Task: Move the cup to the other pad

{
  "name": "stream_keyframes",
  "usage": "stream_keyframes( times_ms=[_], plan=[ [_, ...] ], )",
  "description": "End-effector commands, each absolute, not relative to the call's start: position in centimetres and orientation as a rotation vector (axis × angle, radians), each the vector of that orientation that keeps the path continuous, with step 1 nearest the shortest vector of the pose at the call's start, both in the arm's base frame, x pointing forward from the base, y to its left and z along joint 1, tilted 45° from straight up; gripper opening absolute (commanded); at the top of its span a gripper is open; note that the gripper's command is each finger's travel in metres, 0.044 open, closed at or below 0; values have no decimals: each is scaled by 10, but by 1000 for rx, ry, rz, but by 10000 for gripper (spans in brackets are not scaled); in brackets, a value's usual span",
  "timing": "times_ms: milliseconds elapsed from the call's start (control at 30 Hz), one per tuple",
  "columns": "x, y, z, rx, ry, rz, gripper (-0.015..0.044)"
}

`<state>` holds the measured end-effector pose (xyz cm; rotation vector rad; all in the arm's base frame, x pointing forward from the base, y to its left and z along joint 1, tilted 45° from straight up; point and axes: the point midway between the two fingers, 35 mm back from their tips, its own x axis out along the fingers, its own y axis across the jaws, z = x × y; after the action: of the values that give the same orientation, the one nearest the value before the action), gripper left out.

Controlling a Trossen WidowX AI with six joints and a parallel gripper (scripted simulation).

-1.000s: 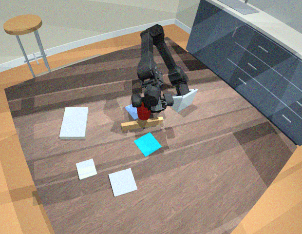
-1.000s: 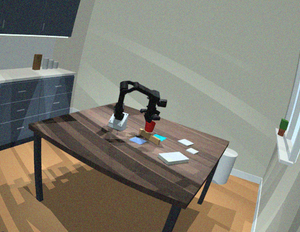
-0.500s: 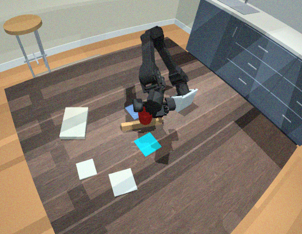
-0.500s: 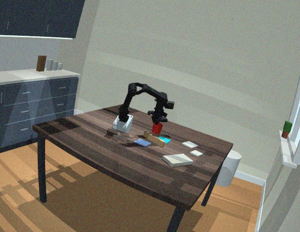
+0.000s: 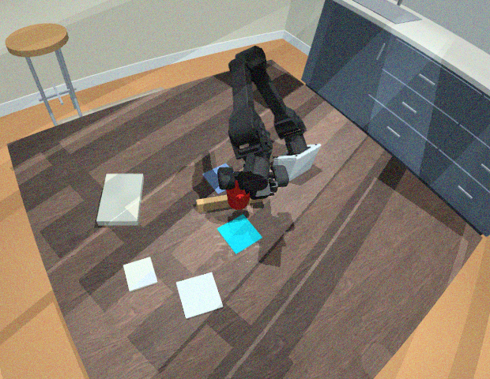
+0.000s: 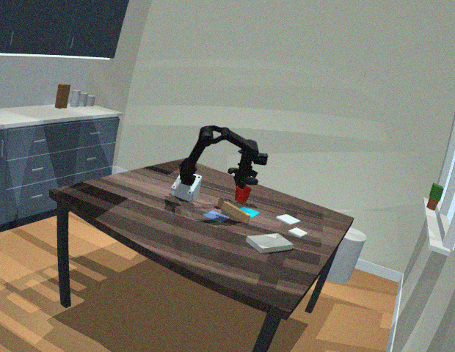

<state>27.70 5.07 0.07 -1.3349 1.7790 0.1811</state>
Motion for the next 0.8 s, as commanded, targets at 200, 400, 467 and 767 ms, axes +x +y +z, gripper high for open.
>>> stream_keyframes(
  times_ms=[200, 400, 467, 767],
  plan=[
    [287, 64, -10, -1326, 1774, 179, 0],
    [292, 71, -17, -1325, 1773, 179, 0],
    [294, 74, -19, -1325, 1773, 179, 0],
    [302, 85, -29, -1324, 1772, 179, 0]
  ],
)
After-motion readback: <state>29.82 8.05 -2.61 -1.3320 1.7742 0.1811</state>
